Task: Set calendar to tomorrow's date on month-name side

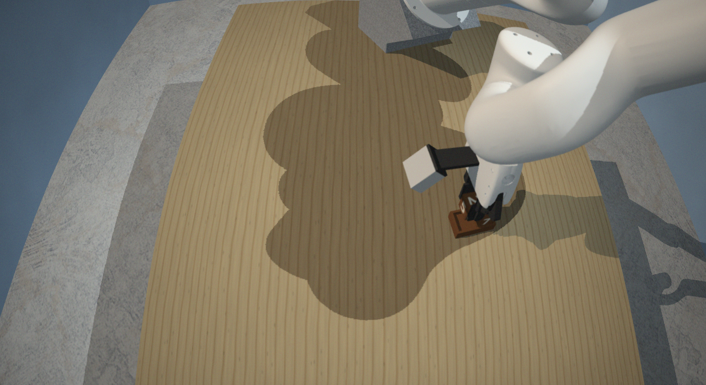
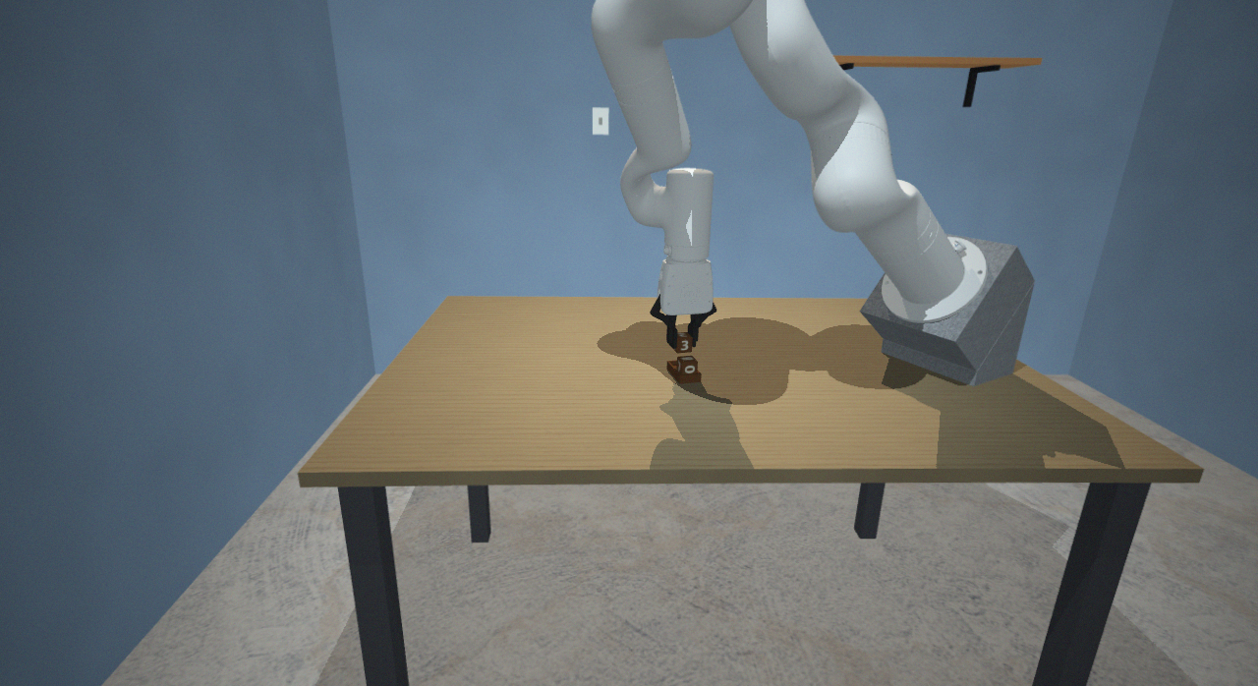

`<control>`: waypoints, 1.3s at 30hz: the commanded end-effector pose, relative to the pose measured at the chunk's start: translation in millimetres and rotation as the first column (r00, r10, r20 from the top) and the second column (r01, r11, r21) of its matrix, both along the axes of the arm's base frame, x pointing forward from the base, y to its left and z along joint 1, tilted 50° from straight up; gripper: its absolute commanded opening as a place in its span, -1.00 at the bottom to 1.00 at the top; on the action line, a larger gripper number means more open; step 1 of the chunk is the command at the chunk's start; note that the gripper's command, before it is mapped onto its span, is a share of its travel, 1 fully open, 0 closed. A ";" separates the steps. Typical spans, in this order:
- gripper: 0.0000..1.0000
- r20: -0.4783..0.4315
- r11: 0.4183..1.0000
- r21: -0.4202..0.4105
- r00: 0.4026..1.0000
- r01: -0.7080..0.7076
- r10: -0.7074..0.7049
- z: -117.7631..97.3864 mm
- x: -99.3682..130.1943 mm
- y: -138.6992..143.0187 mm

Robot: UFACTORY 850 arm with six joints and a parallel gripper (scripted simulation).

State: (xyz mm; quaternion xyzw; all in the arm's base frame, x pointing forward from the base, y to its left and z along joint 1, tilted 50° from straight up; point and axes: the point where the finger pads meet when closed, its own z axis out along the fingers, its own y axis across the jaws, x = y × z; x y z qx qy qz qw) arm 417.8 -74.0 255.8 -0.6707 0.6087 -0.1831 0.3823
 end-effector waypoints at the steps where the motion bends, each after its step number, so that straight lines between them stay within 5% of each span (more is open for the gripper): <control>1: -0.43 0.001 1.000 0.000 1.000 0.000 0.000 0.3 0.2 -0.2; 39: -0.43 0.001 1.000 0.000 1.000 0.000 0.000 -13.7 15.7 6.1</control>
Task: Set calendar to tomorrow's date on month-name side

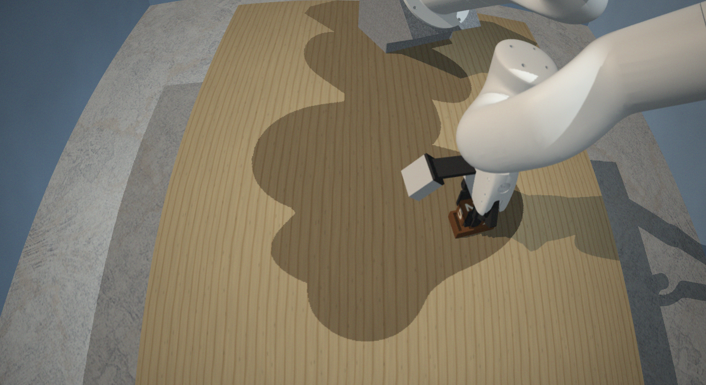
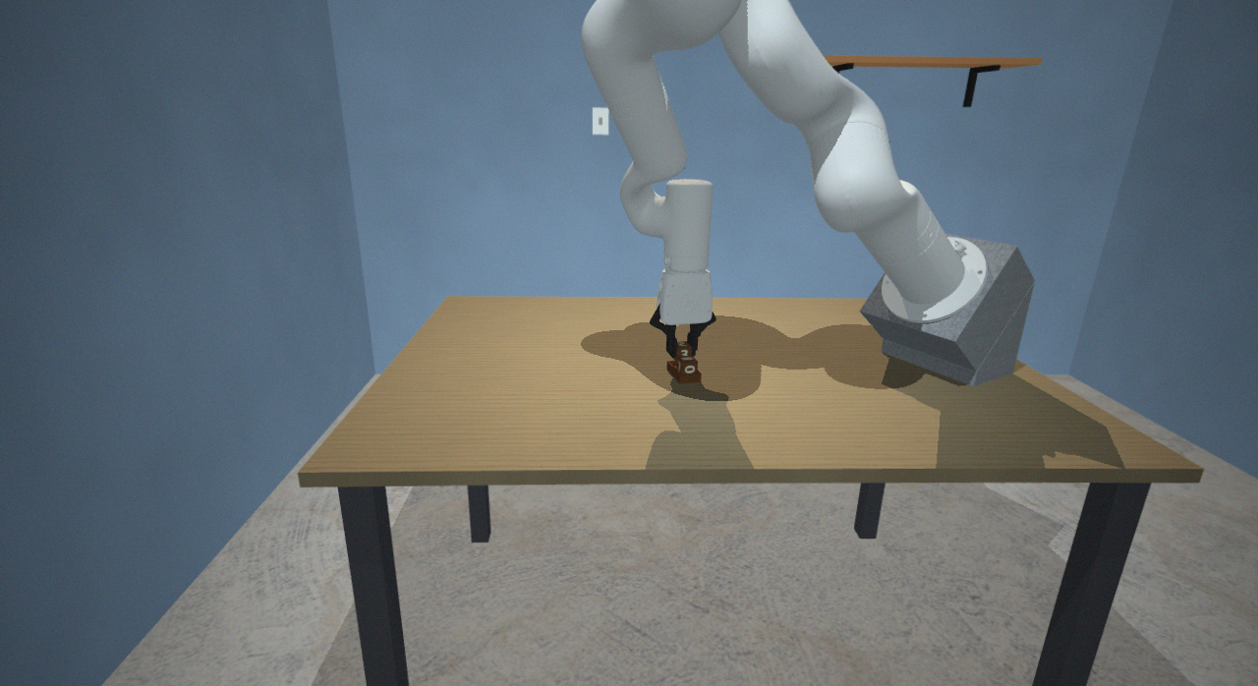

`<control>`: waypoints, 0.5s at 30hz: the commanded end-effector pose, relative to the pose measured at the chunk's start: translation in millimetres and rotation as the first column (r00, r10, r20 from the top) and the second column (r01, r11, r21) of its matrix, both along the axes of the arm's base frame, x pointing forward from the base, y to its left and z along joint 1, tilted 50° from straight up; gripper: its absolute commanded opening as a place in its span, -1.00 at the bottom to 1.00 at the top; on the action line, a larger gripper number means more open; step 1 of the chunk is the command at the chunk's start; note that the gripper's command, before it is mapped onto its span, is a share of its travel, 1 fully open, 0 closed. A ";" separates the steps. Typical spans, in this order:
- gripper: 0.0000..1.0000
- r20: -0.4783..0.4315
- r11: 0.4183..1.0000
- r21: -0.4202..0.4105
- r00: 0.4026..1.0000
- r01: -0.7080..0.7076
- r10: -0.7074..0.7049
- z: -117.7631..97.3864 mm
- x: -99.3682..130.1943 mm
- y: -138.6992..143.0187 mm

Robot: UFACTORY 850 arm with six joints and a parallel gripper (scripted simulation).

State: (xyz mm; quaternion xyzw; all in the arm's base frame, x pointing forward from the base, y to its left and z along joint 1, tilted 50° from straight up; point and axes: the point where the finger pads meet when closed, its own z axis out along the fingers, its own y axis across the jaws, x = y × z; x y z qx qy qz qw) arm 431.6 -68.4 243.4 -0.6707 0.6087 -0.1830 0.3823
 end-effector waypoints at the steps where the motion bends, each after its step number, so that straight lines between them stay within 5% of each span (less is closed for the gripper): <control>1: -0.43 0.001 1.000 0.000 1.000 0.000 0.000 -1.7 2.4 0.7; 15: -0.43 0.001 1.000 0.000 1.000 0.000 0.000 -3.9 4.8 1.6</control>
